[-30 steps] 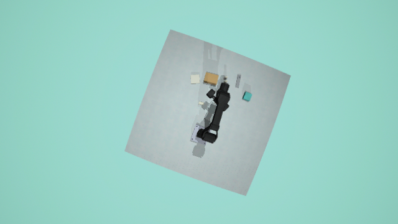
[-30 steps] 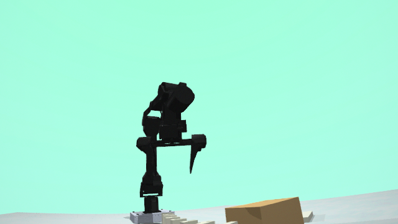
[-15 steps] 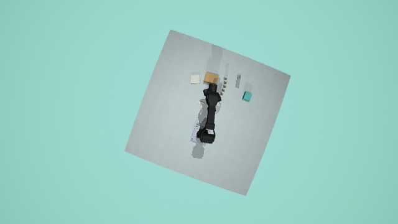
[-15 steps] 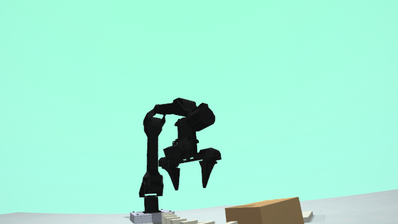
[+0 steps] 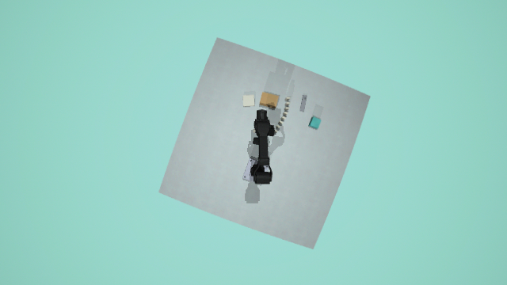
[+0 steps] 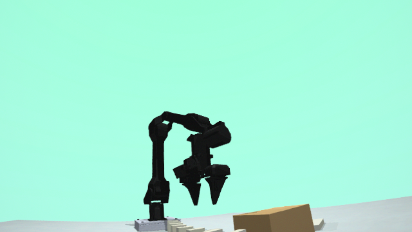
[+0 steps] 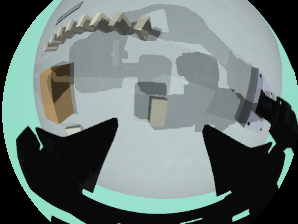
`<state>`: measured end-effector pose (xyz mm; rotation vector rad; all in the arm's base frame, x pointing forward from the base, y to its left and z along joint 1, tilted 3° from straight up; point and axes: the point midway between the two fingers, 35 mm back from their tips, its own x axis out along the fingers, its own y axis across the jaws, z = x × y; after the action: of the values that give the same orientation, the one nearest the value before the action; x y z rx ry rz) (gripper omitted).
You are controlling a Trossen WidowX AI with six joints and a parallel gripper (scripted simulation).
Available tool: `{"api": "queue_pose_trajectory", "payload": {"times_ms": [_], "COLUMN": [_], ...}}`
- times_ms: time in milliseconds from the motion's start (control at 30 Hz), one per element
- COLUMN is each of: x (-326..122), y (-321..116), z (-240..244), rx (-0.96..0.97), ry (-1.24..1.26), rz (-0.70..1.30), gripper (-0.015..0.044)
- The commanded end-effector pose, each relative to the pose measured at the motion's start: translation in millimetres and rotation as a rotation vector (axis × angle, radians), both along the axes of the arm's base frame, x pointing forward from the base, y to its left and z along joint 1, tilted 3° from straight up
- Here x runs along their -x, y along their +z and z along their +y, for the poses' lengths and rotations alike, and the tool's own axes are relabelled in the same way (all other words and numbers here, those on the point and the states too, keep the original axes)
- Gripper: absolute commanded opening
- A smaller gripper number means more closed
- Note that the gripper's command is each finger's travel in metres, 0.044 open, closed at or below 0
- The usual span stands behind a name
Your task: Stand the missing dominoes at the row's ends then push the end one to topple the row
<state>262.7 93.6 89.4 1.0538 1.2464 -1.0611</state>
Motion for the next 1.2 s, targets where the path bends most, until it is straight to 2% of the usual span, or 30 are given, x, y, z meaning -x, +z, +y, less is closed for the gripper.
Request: {"api": "queue_pose_trajectory", "payload": {"times_ms": [0,267,967,1167], "x": [0,-2,-3,-3], "y": [-2,-64,-80,-80], "z": [1,-2,-1,-1], "rx": [0.0,0.001,0.001,0.001], "ry": [-0.024,-0.024,-0.024,-0.024], "rz": [-0.008,-0.008,-0.008,-0.008], "gripper": [0.044,0.044,0.044,0.0282]}}
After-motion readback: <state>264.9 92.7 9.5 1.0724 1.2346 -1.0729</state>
